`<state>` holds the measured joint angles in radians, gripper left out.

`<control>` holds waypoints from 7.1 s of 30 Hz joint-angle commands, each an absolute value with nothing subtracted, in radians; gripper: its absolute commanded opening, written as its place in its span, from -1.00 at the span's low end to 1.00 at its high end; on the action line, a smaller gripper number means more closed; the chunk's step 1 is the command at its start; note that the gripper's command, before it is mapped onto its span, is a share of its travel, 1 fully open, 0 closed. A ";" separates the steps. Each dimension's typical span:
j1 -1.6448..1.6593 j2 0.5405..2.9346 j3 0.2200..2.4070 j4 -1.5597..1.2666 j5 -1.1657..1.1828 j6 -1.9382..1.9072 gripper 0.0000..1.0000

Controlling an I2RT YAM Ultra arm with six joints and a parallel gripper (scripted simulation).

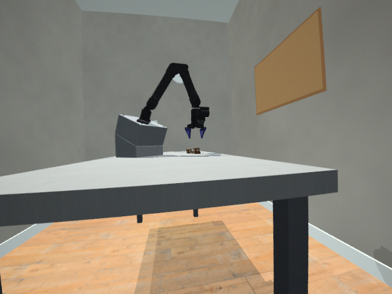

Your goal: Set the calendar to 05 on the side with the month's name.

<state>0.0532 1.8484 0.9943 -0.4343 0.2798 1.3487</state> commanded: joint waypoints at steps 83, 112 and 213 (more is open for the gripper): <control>0.374 2.010 0.987 -0.358 0.365 -1.100 1.00; 0.417 2.033 0.985 -0.347 0.374 -1.431 -0.07; 0.360 2.203 1.001 -0.172 0.364 -1.490 -0.07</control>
<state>0.3576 2.2097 0.9970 -0.1738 0.3752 -1.4883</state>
